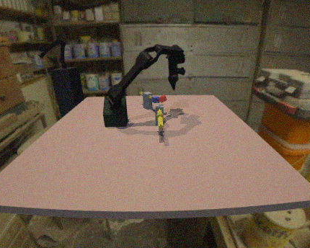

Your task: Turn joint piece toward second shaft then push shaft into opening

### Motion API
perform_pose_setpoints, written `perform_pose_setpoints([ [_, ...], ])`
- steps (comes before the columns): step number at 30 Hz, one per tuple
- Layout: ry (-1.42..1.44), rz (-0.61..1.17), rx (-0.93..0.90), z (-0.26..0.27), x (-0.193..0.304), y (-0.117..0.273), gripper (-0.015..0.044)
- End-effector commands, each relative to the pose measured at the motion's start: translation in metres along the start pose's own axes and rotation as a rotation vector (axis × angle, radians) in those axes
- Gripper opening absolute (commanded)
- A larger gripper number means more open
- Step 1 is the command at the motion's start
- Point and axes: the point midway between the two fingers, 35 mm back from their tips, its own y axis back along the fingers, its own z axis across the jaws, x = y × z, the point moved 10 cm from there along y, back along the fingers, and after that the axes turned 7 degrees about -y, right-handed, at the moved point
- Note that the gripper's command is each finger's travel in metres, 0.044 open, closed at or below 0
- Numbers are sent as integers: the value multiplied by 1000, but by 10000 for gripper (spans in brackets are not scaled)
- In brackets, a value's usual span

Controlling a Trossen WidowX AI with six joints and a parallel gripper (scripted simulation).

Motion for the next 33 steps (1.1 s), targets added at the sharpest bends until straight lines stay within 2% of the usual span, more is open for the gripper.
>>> perform_pose_setpoints([
  [1,-83,-53,-6,-3,4,1,440],
  [9,-202,-120,-10,-3,14,-5,440],
  [18,-204,-122,-11,-2,14,-8,440],
  [33,-205,-123,-9,0,19,-74,440],
])
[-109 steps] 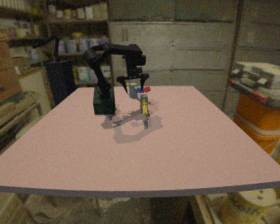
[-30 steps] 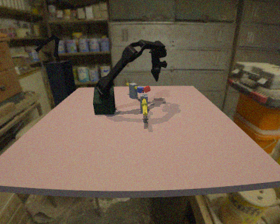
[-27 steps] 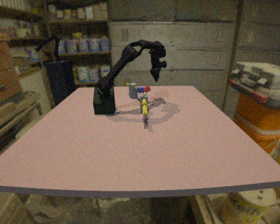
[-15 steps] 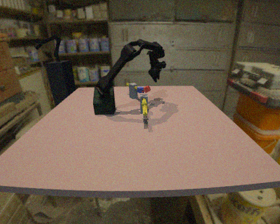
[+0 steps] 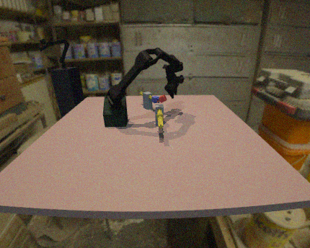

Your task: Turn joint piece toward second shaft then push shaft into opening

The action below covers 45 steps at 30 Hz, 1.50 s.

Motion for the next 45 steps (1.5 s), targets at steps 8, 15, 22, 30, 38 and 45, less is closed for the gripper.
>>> perform_pose_setpoints([
  [8,6,-6,4,-3,14,-24,440],
  [15,7,-4,3,-6,49,-16,440],
  [22,7,-4,4,-12,76,-12,440],
  [30,7,-4,4,-12,75,-21,440],
  [38,7,-4,5,-12,76,-34,440],
  [45,7,-5,5,-12,76,-41,414],
])
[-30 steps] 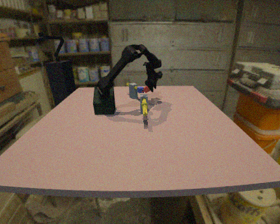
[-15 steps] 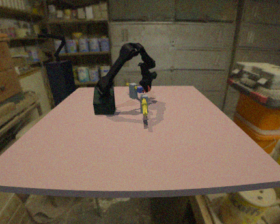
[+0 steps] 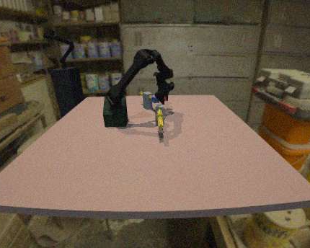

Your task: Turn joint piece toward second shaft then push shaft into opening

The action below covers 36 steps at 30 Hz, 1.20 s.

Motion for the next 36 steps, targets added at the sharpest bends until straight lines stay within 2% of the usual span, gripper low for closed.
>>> perform_pose_setpoints([
  [1,11,-5,7,0,3,-5,387],
  [9,11,-5,7,0,3,-5,182],
  [36,11,-5,7,0,3,-5,182],
])
